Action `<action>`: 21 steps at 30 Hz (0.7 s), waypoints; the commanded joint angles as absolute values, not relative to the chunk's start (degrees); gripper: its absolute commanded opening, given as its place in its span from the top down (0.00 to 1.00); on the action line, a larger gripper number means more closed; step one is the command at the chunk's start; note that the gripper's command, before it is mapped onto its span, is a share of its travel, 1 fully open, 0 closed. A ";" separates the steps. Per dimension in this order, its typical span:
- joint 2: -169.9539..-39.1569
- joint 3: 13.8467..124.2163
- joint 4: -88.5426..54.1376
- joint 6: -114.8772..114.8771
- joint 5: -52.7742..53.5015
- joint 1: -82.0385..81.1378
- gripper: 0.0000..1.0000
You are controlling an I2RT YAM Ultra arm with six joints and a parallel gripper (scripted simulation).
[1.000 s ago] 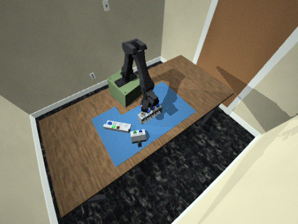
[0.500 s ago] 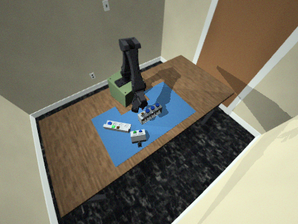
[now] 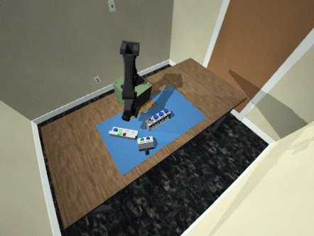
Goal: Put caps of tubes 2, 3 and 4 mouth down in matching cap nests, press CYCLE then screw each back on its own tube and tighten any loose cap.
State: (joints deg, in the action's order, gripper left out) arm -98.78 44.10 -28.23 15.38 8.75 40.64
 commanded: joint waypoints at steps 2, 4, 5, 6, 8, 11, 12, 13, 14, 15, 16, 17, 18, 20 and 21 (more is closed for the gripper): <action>-100.34 46.51 -28.40 5.07 9.82 47.42 0.53; -101.81 47.79 -28.78 1.75 10.22 50.72 0.53; -102.60 48.52 -29.00 0.14 10.40 52.31 0.53; -103.43 49.31 -29.24 -1.44 10.57 53.87 0.53; -105.17 51.06 -29.81 -4.48 10.88 56.88 0.53; -106.07 52.00 -30.11 -5.93 11.01 58.31 0.53; -107.02 53.03 -30.47 -7.37 11.14 59.74 0.53; -107.98 54.09 -30.84 -8.76 11.25 61.11 0.53; -108.96 55.21 -31.23 -10.11 11.36 62.44 0.53; -109.96 56.38 -31.66 -11.43 11.46 63.73 0.53; -110.99 57.61 -32.10 -12.70 11.55 64.99 0.53; -112.03 58.88 -32.58 -13.94 11.63 66.21 0.53; -113.09 60.21 -33.08 -15.14 11.70 67.39 0.53; -115.26 63.01 -34.16 -17.44 11.83 69.64 0.53; -116.37 64.49 -34.75 -18.53 11.88 70.72 0.53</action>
State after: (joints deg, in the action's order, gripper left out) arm -115.55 61.30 -32.88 -13.58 11.64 68.51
